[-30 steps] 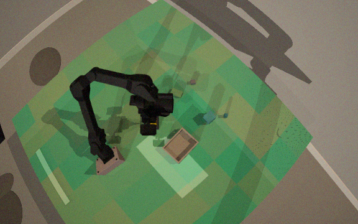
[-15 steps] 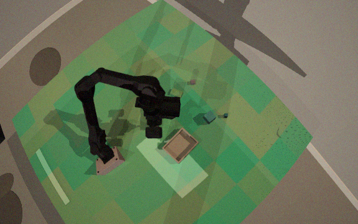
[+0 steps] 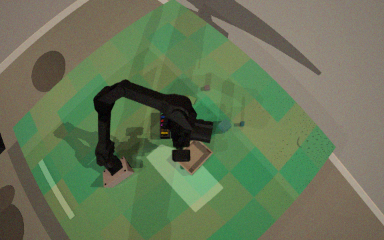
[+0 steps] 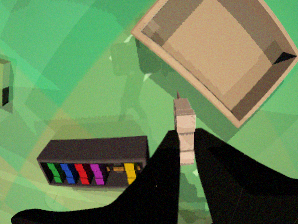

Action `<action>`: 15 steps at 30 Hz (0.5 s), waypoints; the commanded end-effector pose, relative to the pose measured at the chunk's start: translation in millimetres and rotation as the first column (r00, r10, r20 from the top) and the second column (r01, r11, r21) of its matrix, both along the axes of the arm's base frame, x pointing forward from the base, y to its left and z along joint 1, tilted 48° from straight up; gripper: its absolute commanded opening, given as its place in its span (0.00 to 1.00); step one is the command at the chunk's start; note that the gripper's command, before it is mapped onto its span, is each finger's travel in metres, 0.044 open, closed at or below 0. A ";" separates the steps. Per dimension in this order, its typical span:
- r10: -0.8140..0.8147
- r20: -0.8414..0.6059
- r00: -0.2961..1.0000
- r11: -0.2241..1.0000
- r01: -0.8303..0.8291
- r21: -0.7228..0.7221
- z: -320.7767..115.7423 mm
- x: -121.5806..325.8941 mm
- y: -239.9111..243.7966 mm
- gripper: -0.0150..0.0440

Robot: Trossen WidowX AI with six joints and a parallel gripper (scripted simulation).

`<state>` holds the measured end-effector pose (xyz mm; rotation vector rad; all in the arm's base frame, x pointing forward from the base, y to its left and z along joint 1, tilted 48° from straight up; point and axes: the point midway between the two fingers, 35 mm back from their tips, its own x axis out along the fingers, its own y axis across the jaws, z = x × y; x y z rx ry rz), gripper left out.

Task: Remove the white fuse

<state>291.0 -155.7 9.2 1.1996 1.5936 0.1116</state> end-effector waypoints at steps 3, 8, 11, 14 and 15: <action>0.000 0.007 1.000 1.000 0.000 -0.007 -23.3 0.9 -22.6 0.25; 0.001 0.008 1.000 1.000 -0.001 -0.007 -44.3 -0.3 -38.2 0.25; 0.001 0.008 1.000 1.000 -0.001 -0.007 -50.8 -1.0 -42.7 0.25; 0.001 0.008 1.000 1.000 -0.001 -0.007 -51.0 -1.0 -42.5 0.25; 0.001 0.008 1.000 1.000 -0.001 -0.007 -51.6 -0.8 -42.0 0.25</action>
